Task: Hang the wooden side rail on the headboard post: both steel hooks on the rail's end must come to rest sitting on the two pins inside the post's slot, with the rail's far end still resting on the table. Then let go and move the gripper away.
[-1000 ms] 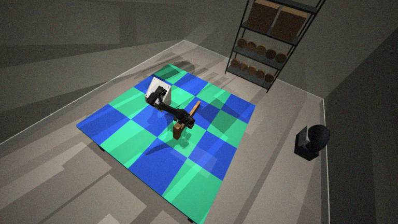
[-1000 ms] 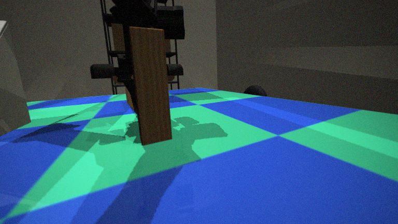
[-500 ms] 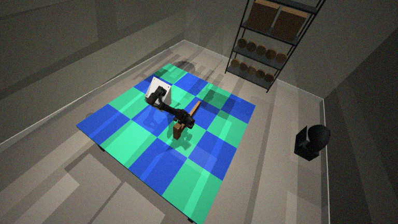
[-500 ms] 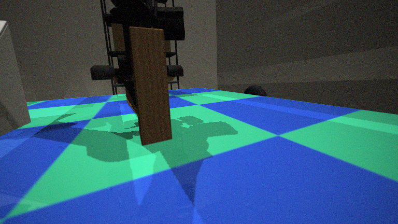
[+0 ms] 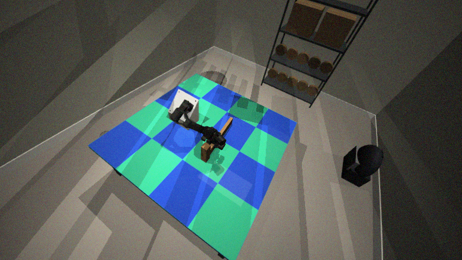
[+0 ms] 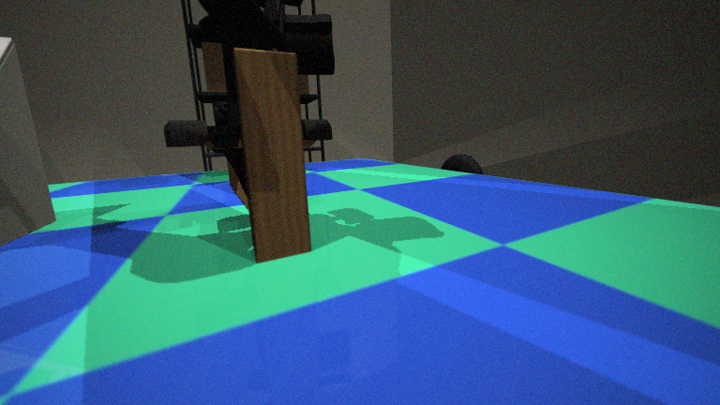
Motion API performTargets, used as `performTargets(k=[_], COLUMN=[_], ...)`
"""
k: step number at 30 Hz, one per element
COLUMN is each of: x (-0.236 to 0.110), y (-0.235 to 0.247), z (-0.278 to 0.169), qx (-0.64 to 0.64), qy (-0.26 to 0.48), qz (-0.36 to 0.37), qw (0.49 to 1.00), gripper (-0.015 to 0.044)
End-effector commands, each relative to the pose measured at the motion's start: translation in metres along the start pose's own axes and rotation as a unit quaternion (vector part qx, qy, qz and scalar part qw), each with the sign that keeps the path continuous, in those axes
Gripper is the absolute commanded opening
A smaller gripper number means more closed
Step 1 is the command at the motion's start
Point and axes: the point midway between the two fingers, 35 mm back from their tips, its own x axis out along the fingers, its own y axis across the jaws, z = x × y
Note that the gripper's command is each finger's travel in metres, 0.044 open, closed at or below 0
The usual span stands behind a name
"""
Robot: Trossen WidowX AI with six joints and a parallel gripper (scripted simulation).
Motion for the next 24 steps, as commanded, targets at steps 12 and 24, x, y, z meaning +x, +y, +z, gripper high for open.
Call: performTargets(k=[12, 24], x=[0.0021, 0.0017], y=[-0.0003, 0.0002], z=[-0.0023, 0.0007], qx=[0.001, -0.001], qy=[0.008, 0.0], qz=[0.001, 0.0], qw=[1.0, 1.0], gripper=[0.0, 0.0131])
